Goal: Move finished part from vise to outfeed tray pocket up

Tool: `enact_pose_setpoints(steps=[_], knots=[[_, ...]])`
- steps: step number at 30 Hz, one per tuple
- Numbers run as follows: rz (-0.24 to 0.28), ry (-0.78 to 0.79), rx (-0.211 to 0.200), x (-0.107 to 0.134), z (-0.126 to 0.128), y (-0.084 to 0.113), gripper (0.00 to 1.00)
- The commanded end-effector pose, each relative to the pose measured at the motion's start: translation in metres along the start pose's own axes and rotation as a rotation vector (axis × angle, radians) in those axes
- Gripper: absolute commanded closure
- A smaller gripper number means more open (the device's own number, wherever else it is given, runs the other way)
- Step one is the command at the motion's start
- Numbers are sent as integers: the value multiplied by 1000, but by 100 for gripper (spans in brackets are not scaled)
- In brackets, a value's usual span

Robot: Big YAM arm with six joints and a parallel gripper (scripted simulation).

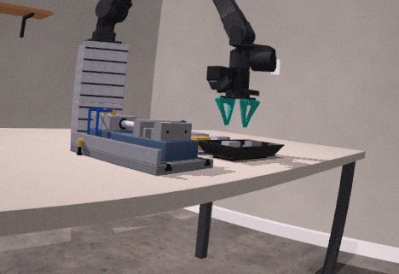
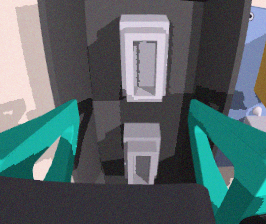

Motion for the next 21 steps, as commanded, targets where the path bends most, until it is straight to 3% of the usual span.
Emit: enact_pose_setpoints(steps=[1, 17, 19, 21], knots=[[4, 0, -17, 2, 4, 31, 36], [4, 0, -18, 2, 2, 101, 36], [4, 0, -18, 2, 2, 106, 36], [-13, 0, 18, -1, -5, 90, 36]])
Point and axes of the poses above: the point where the finger pads meet when closed, its own y axis back along the fingers, its own z axis across the jaws, x = y × z, the point moved 7 cm from there along y, back along the fingers, and after that the axes turned 11 degrees about -y, right-handed, at the moved point
